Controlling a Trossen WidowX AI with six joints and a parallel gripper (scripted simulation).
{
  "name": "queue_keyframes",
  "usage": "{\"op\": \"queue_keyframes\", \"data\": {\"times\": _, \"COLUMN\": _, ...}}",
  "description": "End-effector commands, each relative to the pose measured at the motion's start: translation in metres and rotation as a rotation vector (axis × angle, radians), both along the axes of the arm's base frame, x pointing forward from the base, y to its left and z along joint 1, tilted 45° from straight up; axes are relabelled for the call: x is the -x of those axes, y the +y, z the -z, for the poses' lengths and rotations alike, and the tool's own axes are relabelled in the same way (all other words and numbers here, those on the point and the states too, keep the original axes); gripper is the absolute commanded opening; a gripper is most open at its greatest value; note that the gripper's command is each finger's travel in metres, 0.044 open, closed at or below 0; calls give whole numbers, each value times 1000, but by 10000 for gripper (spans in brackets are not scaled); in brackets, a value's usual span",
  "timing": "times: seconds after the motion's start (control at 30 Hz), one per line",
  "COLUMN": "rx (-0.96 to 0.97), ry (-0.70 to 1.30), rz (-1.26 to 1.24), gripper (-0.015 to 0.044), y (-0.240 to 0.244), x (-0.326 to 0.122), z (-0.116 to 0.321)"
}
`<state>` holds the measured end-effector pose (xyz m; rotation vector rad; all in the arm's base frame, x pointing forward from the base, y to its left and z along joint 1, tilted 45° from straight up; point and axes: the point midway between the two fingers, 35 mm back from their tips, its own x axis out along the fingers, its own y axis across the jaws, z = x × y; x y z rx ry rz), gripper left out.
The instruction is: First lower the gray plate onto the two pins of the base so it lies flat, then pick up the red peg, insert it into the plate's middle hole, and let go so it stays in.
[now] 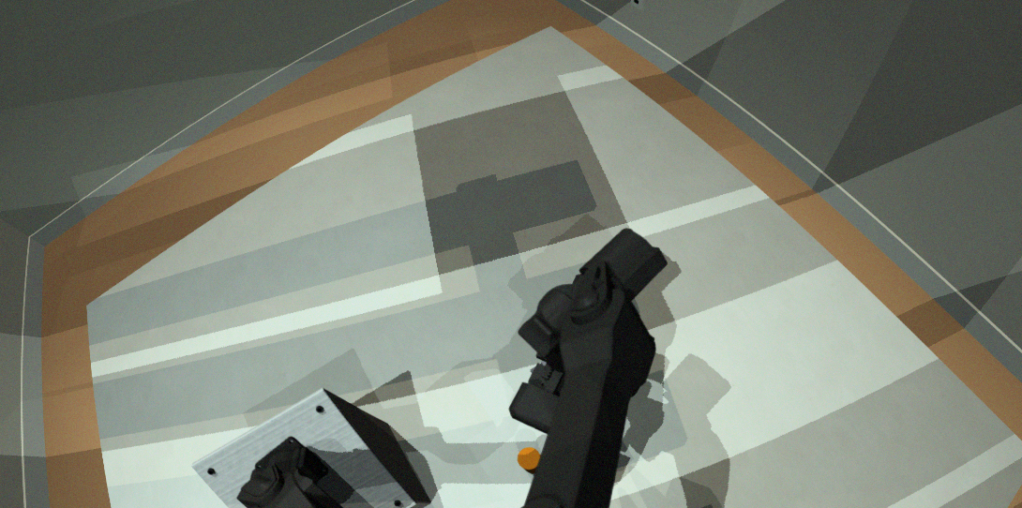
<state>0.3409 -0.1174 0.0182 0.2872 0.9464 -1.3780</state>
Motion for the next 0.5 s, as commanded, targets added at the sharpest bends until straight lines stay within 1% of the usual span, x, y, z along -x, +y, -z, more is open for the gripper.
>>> {"op": "queue_keyframes", "data": {"times": 0.0, "rx": 5, "ry": -5, "rz": 2, "gripper": 150, "y": 2, "x": 0, "z": -2}}
{"op": "queue_keyframes", "data": {"times": 0.47, "rx": 5, "ry": -4, "rz": 2, "gripper": 150, "y": 9, "x": 0, "z": -7}}
